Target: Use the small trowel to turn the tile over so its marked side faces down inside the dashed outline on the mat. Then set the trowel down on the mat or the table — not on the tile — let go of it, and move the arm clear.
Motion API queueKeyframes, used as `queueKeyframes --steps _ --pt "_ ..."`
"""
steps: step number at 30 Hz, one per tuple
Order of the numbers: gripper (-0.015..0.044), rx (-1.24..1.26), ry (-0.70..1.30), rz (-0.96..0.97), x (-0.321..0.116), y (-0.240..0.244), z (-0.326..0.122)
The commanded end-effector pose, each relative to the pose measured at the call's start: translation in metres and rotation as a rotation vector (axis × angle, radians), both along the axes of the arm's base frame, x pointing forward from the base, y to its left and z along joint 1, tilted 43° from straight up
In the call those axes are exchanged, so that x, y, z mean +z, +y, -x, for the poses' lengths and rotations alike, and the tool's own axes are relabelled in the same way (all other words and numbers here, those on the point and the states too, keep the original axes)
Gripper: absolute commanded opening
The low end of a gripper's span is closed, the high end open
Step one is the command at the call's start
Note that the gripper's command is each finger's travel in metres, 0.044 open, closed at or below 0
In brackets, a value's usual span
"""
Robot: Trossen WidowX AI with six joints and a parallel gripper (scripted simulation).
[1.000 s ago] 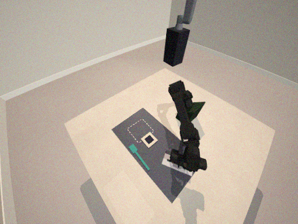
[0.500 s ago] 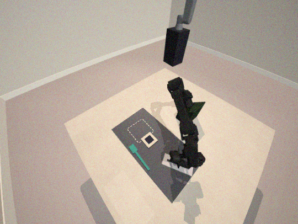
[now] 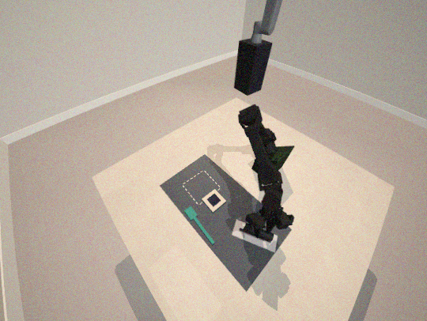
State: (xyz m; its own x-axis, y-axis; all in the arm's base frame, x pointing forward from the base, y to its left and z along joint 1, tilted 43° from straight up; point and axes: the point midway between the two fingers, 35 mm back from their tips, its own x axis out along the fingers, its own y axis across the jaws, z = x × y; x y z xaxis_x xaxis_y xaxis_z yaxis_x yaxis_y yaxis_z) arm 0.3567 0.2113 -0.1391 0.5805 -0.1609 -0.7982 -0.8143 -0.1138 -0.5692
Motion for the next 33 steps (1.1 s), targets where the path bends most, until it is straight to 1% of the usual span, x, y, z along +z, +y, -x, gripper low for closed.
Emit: queueKeyframes --steps 1,7,22,33 --pt "0.03 0.092 0.001 0.056 0.002 -0.006 0.005" --pt "0.03 0.196 -0.006 0.126 0.002 -0.014 0.009" --pt "0.03 0.591 -0.045 0.45 0.01 -0.049 0.021" --pt "0.03 0.607 -0.047 0.466 0.008 -0.051 0.019"
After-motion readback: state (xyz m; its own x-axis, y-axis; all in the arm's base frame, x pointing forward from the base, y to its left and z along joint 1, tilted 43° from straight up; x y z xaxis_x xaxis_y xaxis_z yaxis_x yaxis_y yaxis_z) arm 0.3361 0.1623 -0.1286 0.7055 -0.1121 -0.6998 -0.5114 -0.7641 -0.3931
